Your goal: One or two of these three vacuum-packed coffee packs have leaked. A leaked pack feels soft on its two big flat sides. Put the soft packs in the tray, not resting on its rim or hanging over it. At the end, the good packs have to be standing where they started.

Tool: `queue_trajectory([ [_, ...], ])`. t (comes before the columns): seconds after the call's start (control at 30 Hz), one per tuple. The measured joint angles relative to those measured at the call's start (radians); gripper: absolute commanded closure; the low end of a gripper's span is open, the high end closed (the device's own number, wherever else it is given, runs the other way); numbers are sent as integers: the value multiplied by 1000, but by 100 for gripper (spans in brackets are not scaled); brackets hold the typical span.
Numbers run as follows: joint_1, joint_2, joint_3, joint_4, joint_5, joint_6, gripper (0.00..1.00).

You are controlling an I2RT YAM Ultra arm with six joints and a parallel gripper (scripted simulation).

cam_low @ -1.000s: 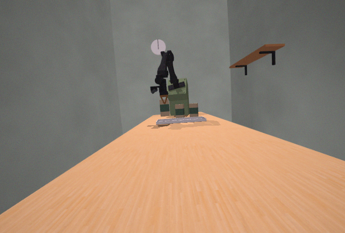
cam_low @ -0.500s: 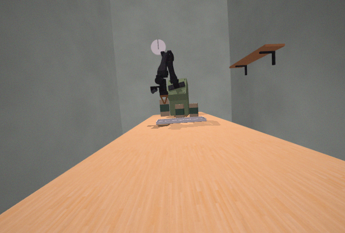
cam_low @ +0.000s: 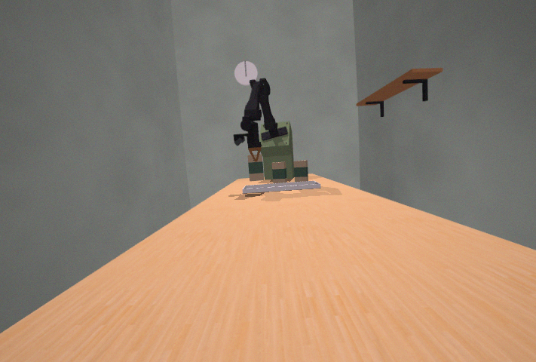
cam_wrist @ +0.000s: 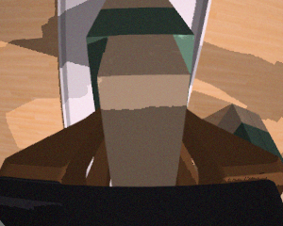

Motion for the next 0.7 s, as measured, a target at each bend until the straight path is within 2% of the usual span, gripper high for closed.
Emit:
queue_trajectory([
  [0.4,0,26,1,12,1,1,74],
  [0.7,4,94,0,55,3,3,74],
])
